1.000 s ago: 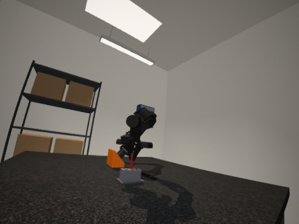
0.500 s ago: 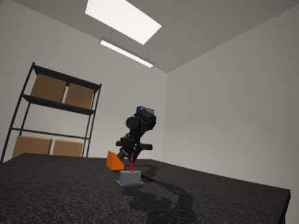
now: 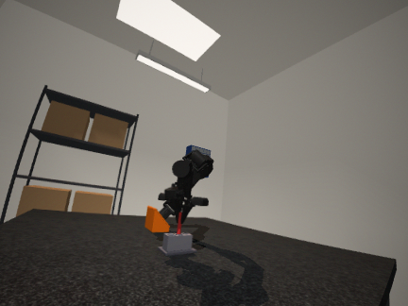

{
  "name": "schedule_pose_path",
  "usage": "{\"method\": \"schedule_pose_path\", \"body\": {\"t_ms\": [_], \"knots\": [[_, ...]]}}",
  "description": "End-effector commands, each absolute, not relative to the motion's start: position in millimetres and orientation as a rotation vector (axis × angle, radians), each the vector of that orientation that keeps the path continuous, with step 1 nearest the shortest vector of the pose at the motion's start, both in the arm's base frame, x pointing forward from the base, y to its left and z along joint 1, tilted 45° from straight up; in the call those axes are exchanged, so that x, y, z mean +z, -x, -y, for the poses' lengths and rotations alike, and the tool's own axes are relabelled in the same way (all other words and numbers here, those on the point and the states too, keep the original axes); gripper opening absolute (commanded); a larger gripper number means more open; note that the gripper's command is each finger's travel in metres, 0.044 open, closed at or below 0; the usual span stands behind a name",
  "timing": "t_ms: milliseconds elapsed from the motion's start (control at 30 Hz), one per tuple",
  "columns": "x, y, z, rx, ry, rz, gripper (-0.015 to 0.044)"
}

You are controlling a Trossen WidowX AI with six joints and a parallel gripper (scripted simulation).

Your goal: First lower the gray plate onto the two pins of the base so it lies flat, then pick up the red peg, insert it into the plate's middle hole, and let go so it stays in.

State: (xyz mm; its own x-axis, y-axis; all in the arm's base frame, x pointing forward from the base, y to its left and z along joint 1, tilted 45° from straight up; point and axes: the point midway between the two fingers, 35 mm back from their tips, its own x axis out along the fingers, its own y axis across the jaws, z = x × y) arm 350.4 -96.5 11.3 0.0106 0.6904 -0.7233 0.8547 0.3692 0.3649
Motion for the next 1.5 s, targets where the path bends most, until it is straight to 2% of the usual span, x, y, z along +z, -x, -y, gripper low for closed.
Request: {"method": "schedule_pose_path", "body": {"t_ms": [0, 167, 1467], "knots": [[11.4, -350.5, 96.6, -0.228, -1.372, -1.727, 0.0026], [11.4, -350.5, 96.6, -0.228, -1.372, -1.727, 0.0150], [27.3, -346.6, 109.8, -0.232, -1.383, -1.725, 0.0150]]}}
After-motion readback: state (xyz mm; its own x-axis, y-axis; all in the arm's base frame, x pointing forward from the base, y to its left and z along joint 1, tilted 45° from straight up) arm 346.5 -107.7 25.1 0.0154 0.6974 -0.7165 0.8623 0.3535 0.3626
